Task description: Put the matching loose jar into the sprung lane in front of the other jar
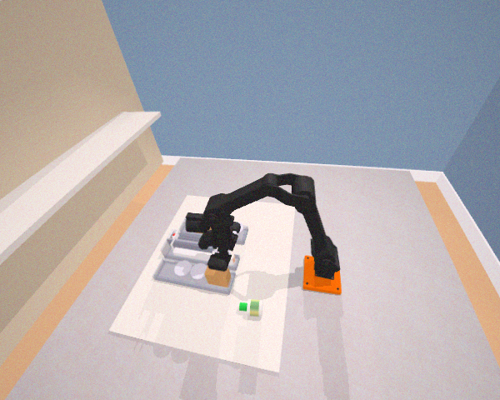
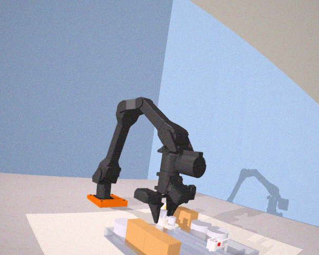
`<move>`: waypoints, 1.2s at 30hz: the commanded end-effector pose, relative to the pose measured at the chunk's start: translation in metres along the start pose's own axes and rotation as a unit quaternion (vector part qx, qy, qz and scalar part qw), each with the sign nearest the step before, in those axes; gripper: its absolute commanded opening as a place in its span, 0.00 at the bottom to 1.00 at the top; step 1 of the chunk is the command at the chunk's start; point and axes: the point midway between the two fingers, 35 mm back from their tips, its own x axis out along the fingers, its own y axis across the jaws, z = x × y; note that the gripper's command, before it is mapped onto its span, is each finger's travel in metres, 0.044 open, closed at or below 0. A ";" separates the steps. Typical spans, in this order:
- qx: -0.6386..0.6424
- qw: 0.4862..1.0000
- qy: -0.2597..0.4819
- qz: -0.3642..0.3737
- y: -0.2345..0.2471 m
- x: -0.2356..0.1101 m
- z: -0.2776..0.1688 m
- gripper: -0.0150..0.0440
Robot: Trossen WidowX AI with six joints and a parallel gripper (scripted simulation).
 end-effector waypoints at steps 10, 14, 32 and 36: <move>-0.003 1.000 -0.007 -0.002 -0.001 0.005 0.002 0.25; -0.003 1.000 -0.007 -0.002 -0.001 0.006 0.002 0.25; -0.003 1.000 -0.007 -0.002 -0.001 0.007 -0.001 0.25; -0.003 1.000 -0.007 -0.002 -0.001 0.007 -0.002 0.25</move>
